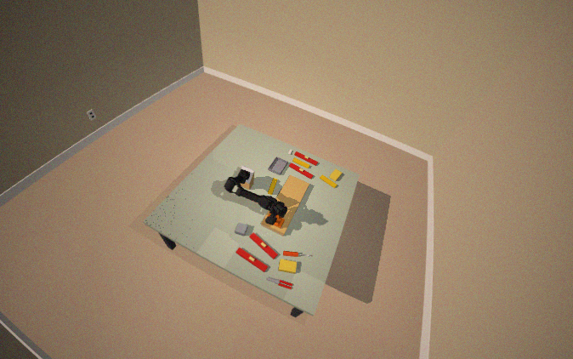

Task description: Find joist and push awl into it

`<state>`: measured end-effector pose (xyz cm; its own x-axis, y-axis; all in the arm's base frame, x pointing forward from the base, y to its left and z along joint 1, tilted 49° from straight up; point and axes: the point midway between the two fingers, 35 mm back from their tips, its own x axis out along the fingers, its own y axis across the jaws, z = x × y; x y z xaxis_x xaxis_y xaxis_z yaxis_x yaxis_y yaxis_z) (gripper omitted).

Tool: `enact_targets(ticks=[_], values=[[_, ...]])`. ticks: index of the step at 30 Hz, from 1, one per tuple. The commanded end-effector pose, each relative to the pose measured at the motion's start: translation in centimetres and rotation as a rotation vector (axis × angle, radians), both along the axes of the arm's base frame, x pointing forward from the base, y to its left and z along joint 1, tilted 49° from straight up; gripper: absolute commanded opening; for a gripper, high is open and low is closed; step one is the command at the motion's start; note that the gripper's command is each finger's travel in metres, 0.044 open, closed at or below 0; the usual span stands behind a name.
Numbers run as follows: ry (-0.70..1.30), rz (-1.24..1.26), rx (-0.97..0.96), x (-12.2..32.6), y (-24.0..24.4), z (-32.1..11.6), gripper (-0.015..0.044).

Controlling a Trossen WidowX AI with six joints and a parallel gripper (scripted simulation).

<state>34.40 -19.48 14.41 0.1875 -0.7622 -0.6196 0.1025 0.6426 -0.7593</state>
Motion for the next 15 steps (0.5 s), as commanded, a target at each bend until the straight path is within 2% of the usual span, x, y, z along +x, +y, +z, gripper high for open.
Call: enact_targets(ticks=[1,15], values=[[0.003,0.007,0.003,0.0,-0.3,-0.5,0.0000],[0.003,0.007,0.005,0.4,2.4,-3.6,0.0000]])
